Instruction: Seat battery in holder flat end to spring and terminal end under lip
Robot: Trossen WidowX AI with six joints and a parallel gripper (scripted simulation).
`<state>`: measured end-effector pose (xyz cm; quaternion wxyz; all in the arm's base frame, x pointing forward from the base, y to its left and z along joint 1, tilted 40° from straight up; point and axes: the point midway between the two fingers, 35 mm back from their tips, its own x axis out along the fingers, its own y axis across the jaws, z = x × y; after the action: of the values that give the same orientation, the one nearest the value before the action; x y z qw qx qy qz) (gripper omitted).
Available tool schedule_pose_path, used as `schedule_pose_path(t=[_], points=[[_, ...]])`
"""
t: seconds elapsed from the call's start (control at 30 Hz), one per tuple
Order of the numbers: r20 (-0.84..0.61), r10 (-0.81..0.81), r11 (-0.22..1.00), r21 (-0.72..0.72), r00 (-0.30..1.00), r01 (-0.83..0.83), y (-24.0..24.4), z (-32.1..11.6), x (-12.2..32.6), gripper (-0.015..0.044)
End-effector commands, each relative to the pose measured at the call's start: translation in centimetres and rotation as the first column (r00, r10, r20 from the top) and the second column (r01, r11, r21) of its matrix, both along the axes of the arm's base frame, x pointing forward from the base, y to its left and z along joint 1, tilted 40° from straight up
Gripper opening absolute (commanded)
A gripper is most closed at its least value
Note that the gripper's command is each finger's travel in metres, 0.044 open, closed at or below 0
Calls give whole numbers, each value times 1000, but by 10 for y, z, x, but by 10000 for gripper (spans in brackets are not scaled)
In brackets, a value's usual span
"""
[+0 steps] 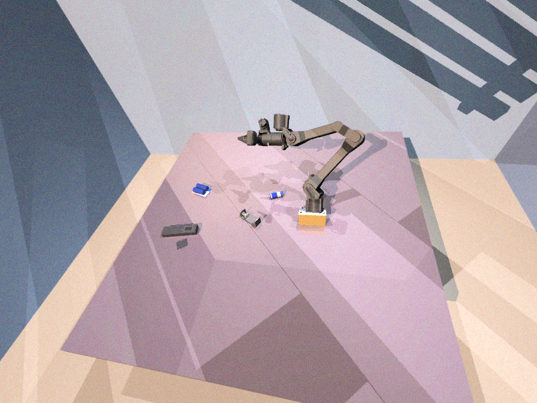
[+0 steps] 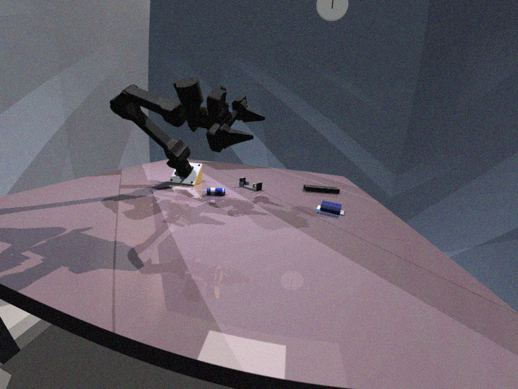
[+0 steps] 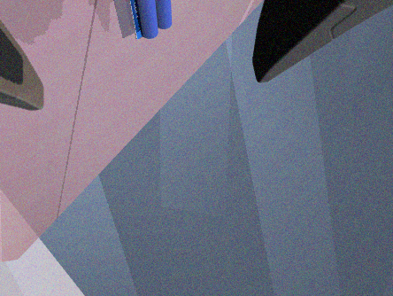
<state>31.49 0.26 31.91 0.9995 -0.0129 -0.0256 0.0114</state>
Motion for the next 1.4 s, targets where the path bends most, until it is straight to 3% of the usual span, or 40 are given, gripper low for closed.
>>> schedule_pose_path(t=[0.0, 0.17, 0.27, 0.37, 0.5, 0.57, 1.37], points=[[-19, -4, 1000, -1, 1000, 4, 0, -4, 1, 374], [-484, -115, 990, -123, 868, 62, 5, -108, 5, 249], [-696, -216, 962, -271, 685, 28, 4, -161, -17, 249], [-810, -346, 900, -429, 473, -77, -2, -197, -49, 249], [-800, -564, 732, -599, 205, -323, -18, -214, -98, 249], [-753, -644, 647, -630, 134, -428, -25, -212, -113, 249], [-742, -659, 629, -633, 121, -451, -35, -223, -112, 249]])
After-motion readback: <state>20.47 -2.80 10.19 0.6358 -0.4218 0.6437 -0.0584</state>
